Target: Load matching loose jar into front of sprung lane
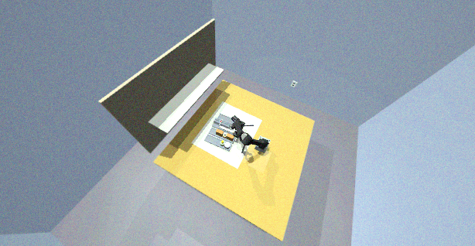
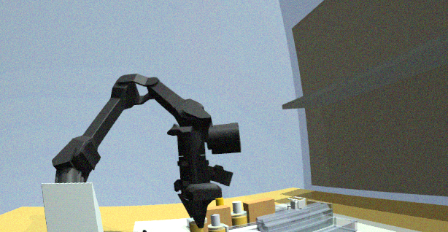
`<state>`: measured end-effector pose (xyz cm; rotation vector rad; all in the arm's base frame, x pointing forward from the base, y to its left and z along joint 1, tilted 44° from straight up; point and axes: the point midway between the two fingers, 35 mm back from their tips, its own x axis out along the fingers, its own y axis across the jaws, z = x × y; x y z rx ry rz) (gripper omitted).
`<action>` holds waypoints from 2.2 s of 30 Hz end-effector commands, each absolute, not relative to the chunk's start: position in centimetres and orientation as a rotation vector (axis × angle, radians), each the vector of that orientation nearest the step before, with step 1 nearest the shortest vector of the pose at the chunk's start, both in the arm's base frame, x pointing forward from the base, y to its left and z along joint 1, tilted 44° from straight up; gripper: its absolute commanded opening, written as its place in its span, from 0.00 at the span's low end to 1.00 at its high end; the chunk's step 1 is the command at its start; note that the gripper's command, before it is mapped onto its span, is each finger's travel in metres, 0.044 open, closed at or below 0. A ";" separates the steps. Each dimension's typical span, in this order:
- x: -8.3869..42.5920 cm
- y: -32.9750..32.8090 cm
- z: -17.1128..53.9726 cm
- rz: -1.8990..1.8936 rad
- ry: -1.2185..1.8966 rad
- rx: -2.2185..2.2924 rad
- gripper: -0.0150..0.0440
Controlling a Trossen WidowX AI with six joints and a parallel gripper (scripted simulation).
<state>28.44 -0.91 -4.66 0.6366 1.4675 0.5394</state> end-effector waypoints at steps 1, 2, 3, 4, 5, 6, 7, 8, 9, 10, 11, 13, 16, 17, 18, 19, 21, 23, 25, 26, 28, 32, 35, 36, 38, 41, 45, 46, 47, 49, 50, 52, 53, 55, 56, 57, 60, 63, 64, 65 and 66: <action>29.2 -1.1 -4.5 0.540 1.448 0.631 0.25; 29.2 -1.1 -4.5 0.540 1.448 0.631 0.25; 29.3 -1.1 -4.5 0.540 1.448 0.631 0.25; 29.3 -1.1 -4.5 0.540 1.448 0.631 0.25; 29.4 -1.1 -4.5 0.540 1.448 0.631 0.25; 29.4 -1.1 -4.5 0.540 1.448 0.631 0.25; 29.4 -1.1 -4.5 0.540 1.448 0.631 0.25; 29.5 -1.1 -4.5 0.540 1.448 0.631 0.25; 29.5 -1.1 -4.5 0.540 1.448 0.631 0.25; 29.5 -1.1 -4.5 0.540 1.448 0.631 0.25; 29.6 -1.1 -4.5 0.540 1.448 0.631 0.25; 29.6 -1.1 -4.4 0.540 1.448 0.631 0.25; 29.8 -1.1 -4.4 0.540 1.448 0.631 0.25; 29.8 -1.1 -4.4 0.540 1.448 0.631 0.25; 29.8 -1.1 -4.4 0.540 1.448 0.631 0.25; 29.9 -1.1 -4.4 0.540 1.448 0.631 0.25; 29.9 -1.1 -4.4 0.540 1.447 0.631 0.25; 30.0 -1.1 -4.4 0.540 1.447 0.631 0.25; 30.1 -1.1 -4.4 0.540 1.447 0.631 0.25; 30.1 -1.2 -4.4 0.540 1.447 0.631 0.25; 30.2 -1.2 -4.4 0.540 1.447 0.631 0.25; 30.3 -1.2 -4.4 0.540 1.447 0.631 0.25; 30.4 -1.2 -4.4 0.540 1.447 0.631 0.25; 30.5 -1.2 -4.4 0.540 1.447 0.631 0.25; 30.6 -1.2 -4.4 0.540 1.447 0.631 0.25; 30.7 -1.2 -4.4 0.540 1.447 0.631 0.25; 30.8 -1.2 -4.3 0.540 1.447 0.631 0.25; 30.8 -1.2 -4.3 0.540 1.447 0.631 0.25; 30.9 -1.2 -4.3 0.540 1.447 0.631 0.25; 30.9 -1.3 -4.3 0.540 1.447 0.631 0.25; 31.0 -1.3 -4.3 0.540 1.447 0.631 0.25; 31.1 -1.3 -4.3 0.540 1.447 0.631 0.25; 31.1 -1.3 -4.3 0.540 1.447 0.631 0.25; 31.2 -1.3 -4.3 0.540 1.447 0.631 0.25; 31.2 -1.3 -4.3 0.540 1.447 0.631 0.25; 31.2 -1.3 -4.3 0.540 1.447 0.631 0.25; 31.3 -1.3 -4.2 0.540 1.447 0.631 0.25; 31.4 -1.3 -4.2 0.540 1.447 0.631 0.25; 31.5 -1.4 -4.2 0.540 1.447 0.631 0.25; 31.5 -1.4 -4.2 0.540 1.447 0.631 0.25; 31.5 -1.4 -4.2 0.540 1.447 0.631 0.25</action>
